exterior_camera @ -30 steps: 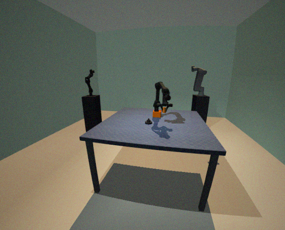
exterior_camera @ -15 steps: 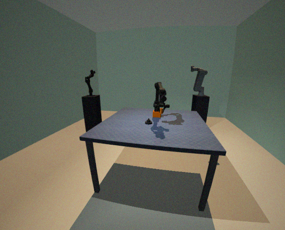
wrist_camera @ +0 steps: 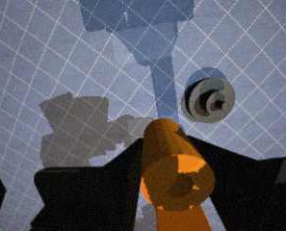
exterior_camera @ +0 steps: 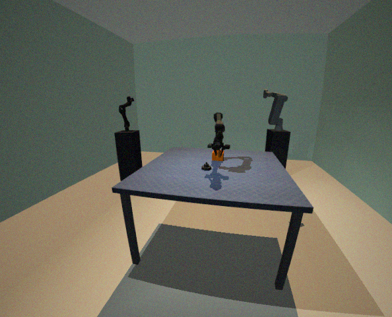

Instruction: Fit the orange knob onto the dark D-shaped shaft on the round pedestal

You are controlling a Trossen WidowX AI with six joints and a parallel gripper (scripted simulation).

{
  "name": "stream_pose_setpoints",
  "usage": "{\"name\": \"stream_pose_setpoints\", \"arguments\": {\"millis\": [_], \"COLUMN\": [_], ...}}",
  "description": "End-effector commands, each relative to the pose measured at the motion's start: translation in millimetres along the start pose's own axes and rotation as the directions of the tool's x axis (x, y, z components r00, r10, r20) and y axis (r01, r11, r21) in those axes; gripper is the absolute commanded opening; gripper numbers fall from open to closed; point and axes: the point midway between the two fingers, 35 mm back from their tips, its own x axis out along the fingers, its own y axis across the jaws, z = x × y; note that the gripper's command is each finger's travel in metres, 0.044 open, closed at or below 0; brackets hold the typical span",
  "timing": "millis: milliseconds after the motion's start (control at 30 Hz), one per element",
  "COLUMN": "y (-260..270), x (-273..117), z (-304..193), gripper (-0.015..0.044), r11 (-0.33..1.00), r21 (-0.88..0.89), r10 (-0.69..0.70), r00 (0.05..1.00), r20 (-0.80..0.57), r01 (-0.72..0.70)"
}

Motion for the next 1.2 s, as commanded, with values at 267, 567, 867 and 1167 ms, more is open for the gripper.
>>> {"name": "stream_pose_setpoints", "arguments": {"millis": [267, 567, 867, 1167], "y": [-37.5, -65.1, -93.2, -104.2], "x": [9.5, 17.0, 24.5, 33.6], "z": [10.3, 13.9, 15.0, 14.9], "gripper": [0.0000, 0.0000, 0.0000, 0.0000], "r11": [1.000, 1.000, 1.000, 1.000], "r21": [-0.004, -0.007, -0.010, -0.011], "r10": [-0.003, -0.004, -0.005, -0.006], "r00": [1.000, 1.000, 1.000, 1.000], "r20": [0.007, 0.006, 0.006, 0.006], "r01": [0.003, 0.004, 0.005, 0.006]}}
